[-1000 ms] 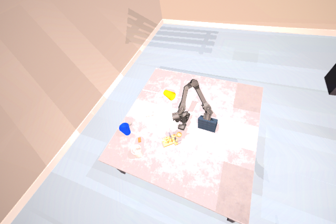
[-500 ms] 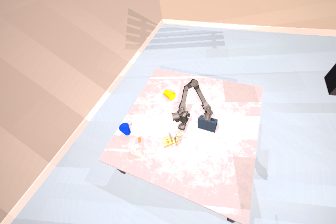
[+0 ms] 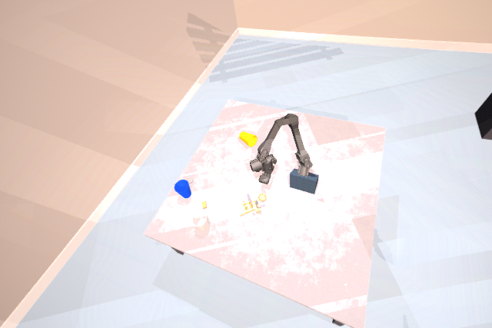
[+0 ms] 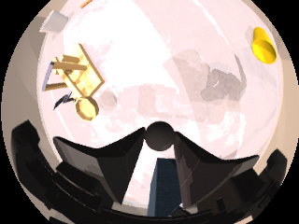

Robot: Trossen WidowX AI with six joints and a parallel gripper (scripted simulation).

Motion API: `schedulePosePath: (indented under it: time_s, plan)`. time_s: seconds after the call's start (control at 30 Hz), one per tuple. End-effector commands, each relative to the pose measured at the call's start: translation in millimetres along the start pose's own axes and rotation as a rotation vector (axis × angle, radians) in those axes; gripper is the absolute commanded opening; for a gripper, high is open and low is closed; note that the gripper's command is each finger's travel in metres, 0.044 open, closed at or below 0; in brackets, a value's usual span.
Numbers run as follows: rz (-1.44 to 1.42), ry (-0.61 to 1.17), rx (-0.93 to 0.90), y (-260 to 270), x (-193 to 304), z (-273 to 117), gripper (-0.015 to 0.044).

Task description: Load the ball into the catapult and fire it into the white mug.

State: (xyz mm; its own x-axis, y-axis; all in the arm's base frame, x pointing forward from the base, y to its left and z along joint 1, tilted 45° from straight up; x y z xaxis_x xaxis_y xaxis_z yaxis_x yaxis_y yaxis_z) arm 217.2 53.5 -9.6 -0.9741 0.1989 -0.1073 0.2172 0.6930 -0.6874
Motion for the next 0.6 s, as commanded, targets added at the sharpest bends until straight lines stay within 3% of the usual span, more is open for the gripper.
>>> schedulePosePath:
  time_s: [0.0, 0.13, 0.57]
  plan:
    - [0.006, 0.004, 0.0, -4, 3, -29, 0.0]
    - [0.007, 0.004, 0.003, -8, 5, -46, 0.0]
    - [-0.125, 0.05, 0.035, 19, -3, -47, 0.0]
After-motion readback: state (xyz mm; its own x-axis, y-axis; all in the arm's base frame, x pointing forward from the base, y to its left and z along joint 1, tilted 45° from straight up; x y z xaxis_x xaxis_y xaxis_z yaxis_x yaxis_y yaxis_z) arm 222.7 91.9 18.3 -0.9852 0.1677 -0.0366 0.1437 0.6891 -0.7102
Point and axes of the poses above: the point midway between the two fingers, 35 mm back from their tips, its own z axis out along the fingers, its own y axis across the jaws, x = y × z, the point moved 5 cm from there along -z, back along the fingers, and after that the axes turned 8 degrees about z, right-handed, at the moved point
